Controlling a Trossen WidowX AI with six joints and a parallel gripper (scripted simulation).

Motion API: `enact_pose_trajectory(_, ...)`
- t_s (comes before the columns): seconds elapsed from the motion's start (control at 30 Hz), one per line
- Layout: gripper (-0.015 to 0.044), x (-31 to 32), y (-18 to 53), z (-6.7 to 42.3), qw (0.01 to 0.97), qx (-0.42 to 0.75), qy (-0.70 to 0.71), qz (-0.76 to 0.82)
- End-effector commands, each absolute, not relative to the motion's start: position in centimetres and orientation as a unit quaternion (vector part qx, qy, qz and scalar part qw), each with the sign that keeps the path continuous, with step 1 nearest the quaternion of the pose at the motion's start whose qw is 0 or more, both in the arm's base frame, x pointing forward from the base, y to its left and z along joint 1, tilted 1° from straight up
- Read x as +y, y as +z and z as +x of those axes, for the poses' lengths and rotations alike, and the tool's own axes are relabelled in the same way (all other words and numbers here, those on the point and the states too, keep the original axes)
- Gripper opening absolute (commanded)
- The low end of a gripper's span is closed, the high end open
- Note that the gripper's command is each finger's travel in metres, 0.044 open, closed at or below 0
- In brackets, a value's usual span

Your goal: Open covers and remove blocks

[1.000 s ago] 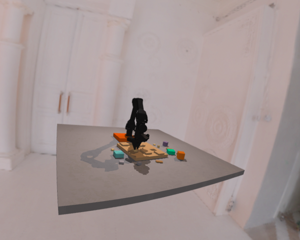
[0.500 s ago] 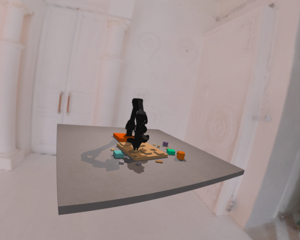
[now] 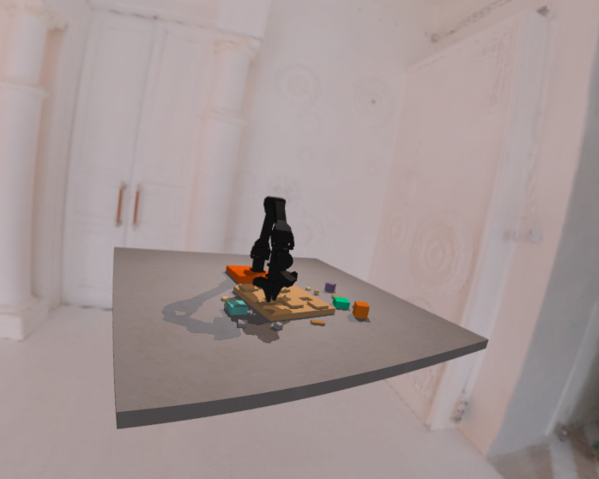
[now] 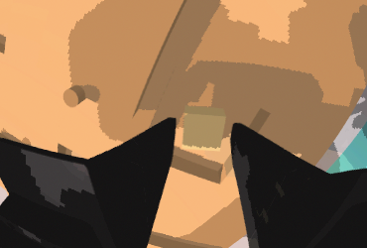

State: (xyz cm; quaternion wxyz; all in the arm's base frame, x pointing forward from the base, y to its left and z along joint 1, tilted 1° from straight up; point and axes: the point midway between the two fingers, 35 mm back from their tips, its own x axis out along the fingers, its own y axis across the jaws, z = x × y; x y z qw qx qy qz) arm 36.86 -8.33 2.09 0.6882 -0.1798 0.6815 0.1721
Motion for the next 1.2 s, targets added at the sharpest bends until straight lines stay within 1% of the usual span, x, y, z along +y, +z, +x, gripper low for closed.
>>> enact_pose_trajectory(0.0,0.0137,-8.3,2.1,36.9,0.688,0.682,0.172,-0.180)
enact_pose_trajectory(0.3,0.0080,-8.3,2.1,36.9,0.688,0.682,0.172,-0.180)
enact_pose_trajectory(1.17,0.0080,-8.3,4.9,36.9,0.688,0.682,0.173,-0.180)
